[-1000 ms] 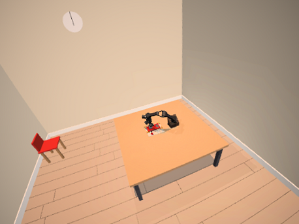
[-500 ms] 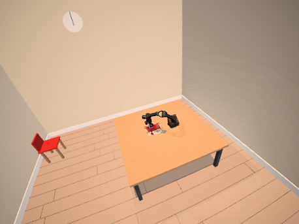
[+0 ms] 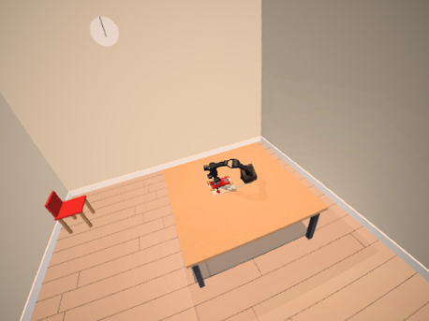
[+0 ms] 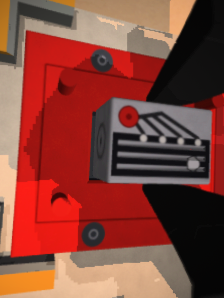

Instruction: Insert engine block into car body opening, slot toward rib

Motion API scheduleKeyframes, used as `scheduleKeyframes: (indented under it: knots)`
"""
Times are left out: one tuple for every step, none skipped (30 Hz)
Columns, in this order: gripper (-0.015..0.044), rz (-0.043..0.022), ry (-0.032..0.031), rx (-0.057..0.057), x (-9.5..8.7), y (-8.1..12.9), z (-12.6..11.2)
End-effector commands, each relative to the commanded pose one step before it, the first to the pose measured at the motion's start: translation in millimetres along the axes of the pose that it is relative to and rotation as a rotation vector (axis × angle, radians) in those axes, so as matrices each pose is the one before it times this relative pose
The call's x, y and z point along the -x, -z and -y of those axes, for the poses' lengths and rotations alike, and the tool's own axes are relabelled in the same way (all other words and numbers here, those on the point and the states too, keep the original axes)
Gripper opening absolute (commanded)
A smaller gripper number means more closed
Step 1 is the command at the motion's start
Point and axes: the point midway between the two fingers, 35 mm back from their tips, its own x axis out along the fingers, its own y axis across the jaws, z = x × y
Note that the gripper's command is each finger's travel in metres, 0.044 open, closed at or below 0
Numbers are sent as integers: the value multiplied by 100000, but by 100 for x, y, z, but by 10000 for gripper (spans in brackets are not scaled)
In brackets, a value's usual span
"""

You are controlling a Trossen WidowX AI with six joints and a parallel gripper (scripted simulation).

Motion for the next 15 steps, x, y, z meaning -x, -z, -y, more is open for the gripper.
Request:
scheduleKeyframes:
  knots:
    - [158,-86,-637,-592,-248,42,8]
    - [158,0,-1,-1,-24,0,0]
    - [158,0,-1,-1,-24,0,0]
    - [158,0,-1,0,-24,0,-1]
    - [158,0,-1,0,-24,0,0]
    - [158,0,-1,0,-24,0,0]
    - [158,0,-1,0,-24,0,0]
    - [158,0,-1,1,-25,0,0]
    - [158,0,-1,7,-22,1,1]
    - [184,87,570,530,233,-40,-23]
    - [211,0,0,0,0,0,0]
    - [237,0,0,0,0,0,0]
    - [263,0,0,0,0,0,0]
    - [289,0,0,0,0,0,0]
    - [316,0,0,0,0,0,0]
